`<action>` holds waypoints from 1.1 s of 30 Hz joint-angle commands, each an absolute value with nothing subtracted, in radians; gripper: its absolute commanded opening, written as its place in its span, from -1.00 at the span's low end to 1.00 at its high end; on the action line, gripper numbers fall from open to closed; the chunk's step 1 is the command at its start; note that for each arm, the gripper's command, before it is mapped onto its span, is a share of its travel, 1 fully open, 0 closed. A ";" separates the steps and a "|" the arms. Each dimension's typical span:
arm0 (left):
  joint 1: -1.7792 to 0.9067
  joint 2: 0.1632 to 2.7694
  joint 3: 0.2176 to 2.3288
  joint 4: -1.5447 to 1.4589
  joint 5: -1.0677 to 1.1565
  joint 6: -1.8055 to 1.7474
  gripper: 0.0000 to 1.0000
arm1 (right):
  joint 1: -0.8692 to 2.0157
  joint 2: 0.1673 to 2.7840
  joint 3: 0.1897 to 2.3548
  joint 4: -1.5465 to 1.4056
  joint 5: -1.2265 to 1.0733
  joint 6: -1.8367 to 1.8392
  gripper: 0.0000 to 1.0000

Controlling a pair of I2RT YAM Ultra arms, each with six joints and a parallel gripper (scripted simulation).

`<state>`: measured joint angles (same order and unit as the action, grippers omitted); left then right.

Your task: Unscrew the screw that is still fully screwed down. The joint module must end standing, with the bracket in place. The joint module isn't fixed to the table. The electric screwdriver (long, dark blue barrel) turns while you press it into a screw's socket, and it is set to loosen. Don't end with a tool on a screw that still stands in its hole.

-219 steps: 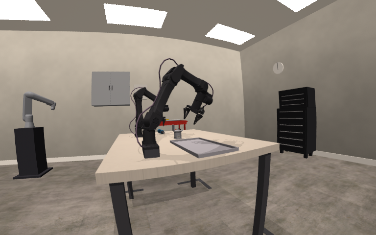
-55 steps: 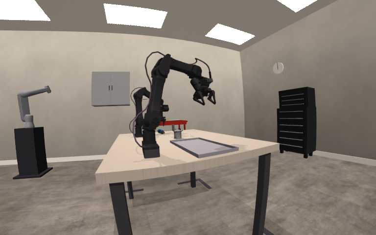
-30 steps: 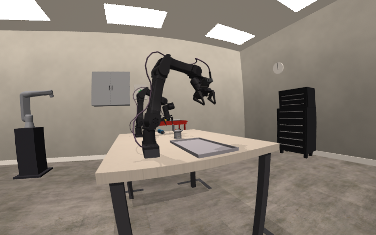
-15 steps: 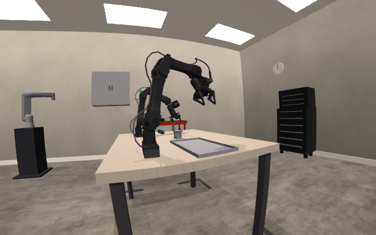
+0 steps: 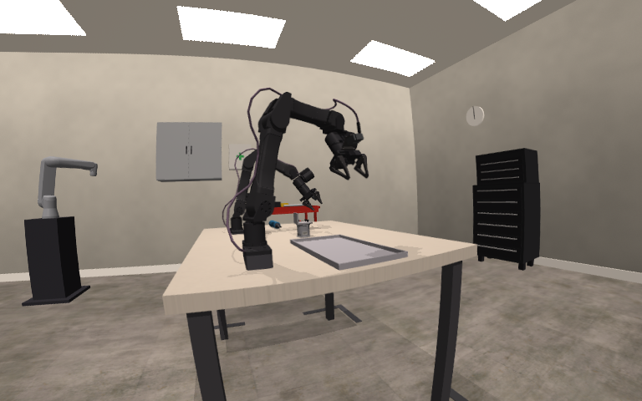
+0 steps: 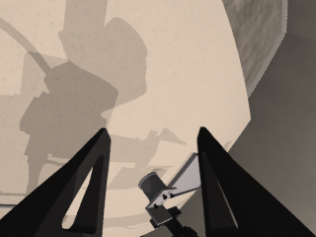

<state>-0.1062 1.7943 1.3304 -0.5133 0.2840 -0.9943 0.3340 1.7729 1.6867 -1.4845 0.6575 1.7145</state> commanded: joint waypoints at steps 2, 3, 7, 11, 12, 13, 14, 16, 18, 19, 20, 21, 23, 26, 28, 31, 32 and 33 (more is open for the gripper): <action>-0.156 1.844 1.406 -0.380 0.347 -0.933 0.30 | 0.326 1.771 1.683 -1.502 0.687 1.723 0.72; -0.155 1.852 1.413 -0.378 0.348 -0.933 0.30 | 0.326 1.771 1.683 -1.502 0.687 1.723 0.72; -0.135 1.864 1.424 -0.377 0.349 -0.933 0.30 | 0.326 1.771 1.683 -1.502 0.687 1.723 0.72; -0.210 1.876 1.433 -0.294 0.387 -0.907 0.30 | 0.326 1.771 1.683 -1.502 0.687 1.723 0.72; -0.223 1.880 1.437 -0.274 0.396 -0.900 0.30 | 0.326 1.771 1.683 -1.502 0.687 1.723 0.72; -0.236 1.886 1.443 -0.254 0.405 -0.892 0.30 | 0.326 1.771 1.683 -1.502 0.687 1.723 0.72; -0.249 1.894 1.451 -0.235 0.414 -0.884 0.30 | 0.326 1.771 1.683 -1.502 0.687 1.723 0.72; -0.275 1.914 1.473 -0.196 0.432 -0.868 0.30 | 0.326 1.771 1.683 -1.502 0.687 1.723 0.72; -0.299 1.939 1.500 -0.159 0.451 -0.851 0.30 | 0.326 1.771 1.683 -1.502 0.687 1.723 0.72; -0.310 1.954 1.515 -0.142 0.461 -0.842 0.30 | 0.326 1.771 1.683 -1.502 0.687 1.723 0.72; -0.310 1.963 1.526 -0.141 0.462 -0.842 0.30 | 0.326 1.771 1.683 -1.502 0.687 1.723 0.72; -0.310 1.970 1.534 -0.141 0.462 -0.842 0.30 | 0.326 1.771 1.683 -1.502 0.687 1.723 0.72; -0.290 1.975 1.541 -0.143 0.463 -0.842 0.30 | 0.326 1.771 1.683 -1.502 0.687 1.723 0.72; -0.337 1.983 1.544 -0.097 0.482 -0.830 0.30 | 0.326 1.771 1.683 -1.502 0.687 1.723 0.72; -0.363 1.987 1.544 -0.054 0.501 -0.815 0.30 | 0.326 1.771 1.683 -1.502 0.687 1.723 0.72; -0.402 2.004 1.557 0.008 0.528 -0.793 0.30 | 0.326 1.771 1.683 -1.502 0.687 1.723 0.72; -0.416 2.013 1.568 0.024 0.534 -0.787 0.30 | 0.326 1.771 1.683 -1.502 0.687 1.723 0.72; -0.429 2.024 1.580 0.041 0.542 -0.780 0.30 | 0.326 1.771 1.683 -1.502 0.687 1.723 0.72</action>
<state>-0.3931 2.0071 1.5295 -0.0490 0.4973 -0.8207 0.3340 1.7729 1.6867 -1.4845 0.6575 1.7145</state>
